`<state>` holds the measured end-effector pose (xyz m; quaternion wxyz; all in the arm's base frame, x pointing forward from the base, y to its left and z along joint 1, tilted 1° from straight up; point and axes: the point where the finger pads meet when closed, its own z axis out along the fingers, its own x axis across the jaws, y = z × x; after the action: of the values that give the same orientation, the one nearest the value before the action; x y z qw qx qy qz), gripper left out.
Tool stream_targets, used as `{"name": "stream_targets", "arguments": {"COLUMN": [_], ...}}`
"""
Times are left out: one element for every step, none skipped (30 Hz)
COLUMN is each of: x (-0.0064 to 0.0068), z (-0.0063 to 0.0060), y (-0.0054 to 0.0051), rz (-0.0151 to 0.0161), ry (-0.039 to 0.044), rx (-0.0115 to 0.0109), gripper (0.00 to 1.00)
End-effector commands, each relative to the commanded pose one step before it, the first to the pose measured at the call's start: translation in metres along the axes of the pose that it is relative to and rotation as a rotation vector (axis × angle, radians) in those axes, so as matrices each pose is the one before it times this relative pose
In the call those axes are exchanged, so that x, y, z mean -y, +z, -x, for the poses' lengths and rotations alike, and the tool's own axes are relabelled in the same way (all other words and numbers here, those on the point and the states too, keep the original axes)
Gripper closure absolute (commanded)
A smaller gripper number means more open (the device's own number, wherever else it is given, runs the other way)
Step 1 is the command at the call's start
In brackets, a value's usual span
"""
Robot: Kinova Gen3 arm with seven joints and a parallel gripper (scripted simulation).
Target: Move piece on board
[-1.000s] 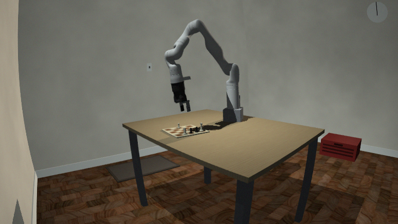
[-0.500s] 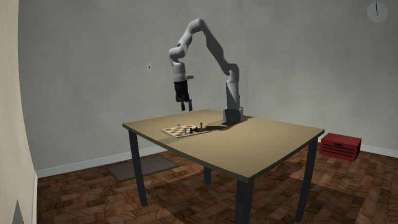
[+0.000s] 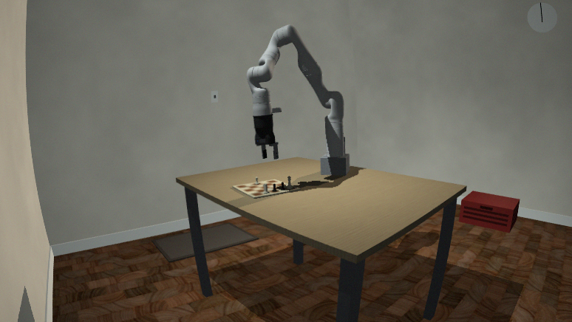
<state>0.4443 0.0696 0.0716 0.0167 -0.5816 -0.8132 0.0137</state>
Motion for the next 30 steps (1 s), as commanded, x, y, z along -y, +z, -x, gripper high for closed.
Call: {"name": "stream_targets", "arguments": {"x": [-0.00086,0.00000,-0.00221,0.00000,0.00000,0.00000,0.00000,0.00000,-0.00195,0.00000,0.00000,0.00000,0.00000,0.00000,-0.00164,0.00000,0.00000,0.00000,0.00000,-0.00129,0.00000,0.00000,0.00000,-0.00094,0.00000,0.00000,-0.00061,0.00000,0.00000,0.00000], "z": [-0.00231,0.00000,-0.00500,0.00000,0.00000,0.00000,0.00000,0.00000,-0.00411,0.00000,0.00000,0.00000,0.00000,0.00000,-0.00325,0.00000,0.00000,0.00000,0.00000,-0.00245,0.00000,0.00000,0.00000,-0.00172,0.00000,0.00000,-0.00109,0.00000,0.00000,0.00000], "y": [-0.00202,0.00000,-0.00161,0.00000,0.00000,0.00000,0.00000,0.00000,-0.00137,0.00000,0.00000,0.00000,0.00000,0.00000,-0.00111,0.00000,0.00000,0.00000,0.00000,-0.00085,0.00000,0.00000,0.00000,-0.00061,0.00000,0.00000,-0.00039,0.00000,0.00000,0.00000], "rz": [0.00406,0.00000,0.01093,0.00000,0.00000,0.00000,0.00000,0.00000,0.00903,0.00000,0.00000,0.00000,0.00000,0.00000,0.00718,0.00000,0.00000,0.00000,0.00000,0.00543,0.00000,0.00000,0.00000,0.00383,0.00000,0.00000,0.00244,0.00000,0.00000,0.00000], "ry": [-0.00629,0.00000,-0.03416,0.00000,0.00000,0.00000,0.00000,0.00000,-0.02813,0.00000,0.00000,0.00000,0.00000,0.00000,-0.02230,0.00000,0.00000,0.00000,0.00000,-0.01683,0.00000,0.00000,0.00000,-0.01185,0.00000,0.00000,-0.00754,0.00000,0.00000,0.00000], "rx": [0.00165,0.00000,0.00844,0.00000,0.00000,0.00000,0.00000,0.00000,0.00682,0.00000,0.00000,0.00000,0.00000,0.00000,0.00533,0.00000,0.00000,0.00000,0.00000,0.00397,0.00000,0.00000,0.00000,0.00278,0.00000,0.00000,0.00176,0.00000,0.00000,0.00000], "gripper": [0.00,0.00,0.00,0.00,0.00,0.00,0.00,0.00,0.00,0.00,0.00,0.00,0.00,0.00,0.00,0.00,0.00,0.00,0.00,0.00,0.00,0.00,0.00,0.00,0.00,0.00,0.00,0.00,0.00,0.00]}}
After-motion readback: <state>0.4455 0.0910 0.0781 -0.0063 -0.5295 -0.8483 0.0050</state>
